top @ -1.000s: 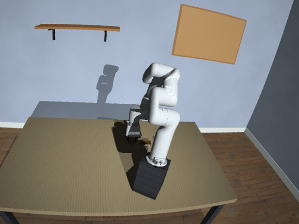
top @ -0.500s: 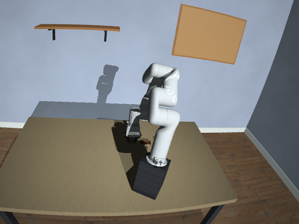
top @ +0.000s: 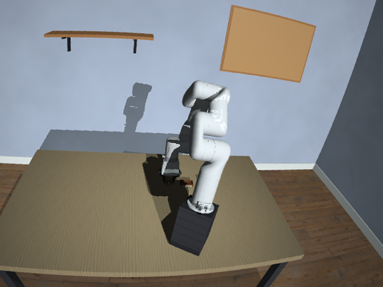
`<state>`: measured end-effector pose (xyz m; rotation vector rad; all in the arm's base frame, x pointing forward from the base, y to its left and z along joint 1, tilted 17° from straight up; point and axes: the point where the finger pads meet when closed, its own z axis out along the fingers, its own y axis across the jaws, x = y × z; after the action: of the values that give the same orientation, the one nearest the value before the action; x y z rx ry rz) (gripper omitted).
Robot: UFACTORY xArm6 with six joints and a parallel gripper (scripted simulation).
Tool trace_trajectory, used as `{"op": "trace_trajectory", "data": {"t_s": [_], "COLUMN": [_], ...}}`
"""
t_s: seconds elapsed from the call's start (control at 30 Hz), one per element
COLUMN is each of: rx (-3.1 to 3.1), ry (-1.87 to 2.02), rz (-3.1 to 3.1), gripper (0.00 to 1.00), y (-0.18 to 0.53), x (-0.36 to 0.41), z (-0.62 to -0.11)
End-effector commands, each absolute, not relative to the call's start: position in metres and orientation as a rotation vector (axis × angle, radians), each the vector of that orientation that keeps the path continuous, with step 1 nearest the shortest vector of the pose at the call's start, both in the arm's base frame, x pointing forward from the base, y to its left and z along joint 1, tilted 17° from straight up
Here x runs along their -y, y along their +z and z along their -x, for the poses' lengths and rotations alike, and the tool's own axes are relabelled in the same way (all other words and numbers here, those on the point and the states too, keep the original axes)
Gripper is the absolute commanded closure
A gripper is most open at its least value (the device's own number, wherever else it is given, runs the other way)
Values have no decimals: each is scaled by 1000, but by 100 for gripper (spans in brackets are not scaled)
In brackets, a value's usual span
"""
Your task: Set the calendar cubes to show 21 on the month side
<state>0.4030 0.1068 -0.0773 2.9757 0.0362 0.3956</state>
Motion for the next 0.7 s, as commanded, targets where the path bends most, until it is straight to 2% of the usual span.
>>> {"op": "trace_trajectory", "data": {"t_s": [0.0,0.27,0.3,0.67], "rx": [-37,-37,-37,-37], "ry": [399,399,399,399], "rz": [-2976,-2976,-2976,-2976], "gripper": [51,51,71,71], "y": [-76,-76,-76,-76], "x": [-107,-107,-107,-107], "z": [-404,-404,-404,-404]}}
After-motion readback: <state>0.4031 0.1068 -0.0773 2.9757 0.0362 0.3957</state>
